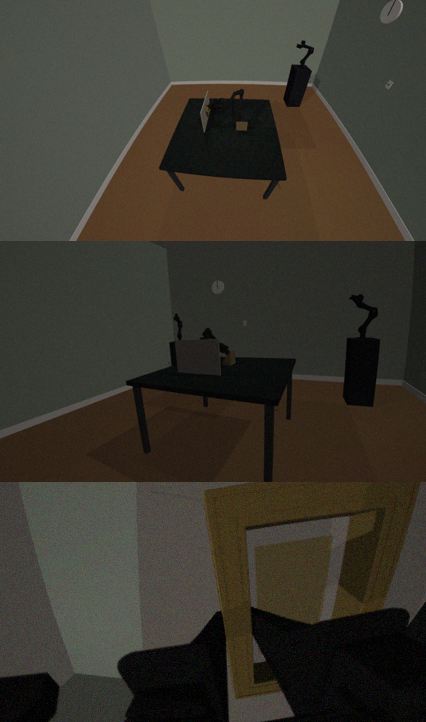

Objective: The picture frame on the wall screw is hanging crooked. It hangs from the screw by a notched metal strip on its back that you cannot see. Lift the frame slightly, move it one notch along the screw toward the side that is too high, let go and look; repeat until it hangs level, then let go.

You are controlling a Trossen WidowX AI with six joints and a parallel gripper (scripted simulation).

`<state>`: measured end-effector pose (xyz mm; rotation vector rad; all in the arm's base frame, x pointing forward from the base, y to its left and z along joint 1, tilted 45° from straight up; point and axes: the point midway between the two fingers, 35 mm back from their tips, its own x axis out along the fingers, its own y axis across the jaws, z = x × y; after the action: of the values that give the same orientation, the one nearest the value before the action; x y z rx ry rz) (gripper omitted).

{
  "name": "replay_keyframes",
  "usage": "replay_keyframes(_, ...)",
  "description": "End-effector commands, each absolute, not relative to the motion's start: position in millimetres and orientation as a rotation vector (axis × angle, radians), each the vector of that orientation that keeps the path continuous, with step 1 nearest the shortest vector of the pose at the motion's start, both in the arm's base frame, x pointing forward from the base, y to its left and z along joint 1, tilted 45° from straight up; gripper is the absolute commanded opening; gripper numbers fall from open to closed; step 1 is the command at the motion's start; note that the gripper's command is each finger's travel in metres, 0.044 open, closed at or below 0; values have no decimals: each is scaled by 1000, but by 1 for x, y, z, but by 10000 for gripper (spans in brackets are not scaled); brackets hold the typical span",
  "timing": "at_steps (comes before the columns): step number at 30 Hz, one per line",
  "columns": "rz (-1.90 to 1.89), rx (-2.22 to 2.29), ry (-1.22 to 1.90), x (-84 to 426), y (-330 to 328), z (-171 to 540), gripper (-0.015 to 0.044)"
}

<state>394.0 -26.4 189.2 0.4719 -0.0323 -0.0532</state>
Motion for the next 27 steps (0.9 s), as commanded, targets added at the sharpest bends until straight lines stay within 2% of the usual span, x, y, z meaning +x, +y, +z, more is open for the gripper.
replay_keyframes(1,-45,477,-36,394,-25,191,0)
replay_keyframes(27,-45,477,-36,394,-26,193,0)
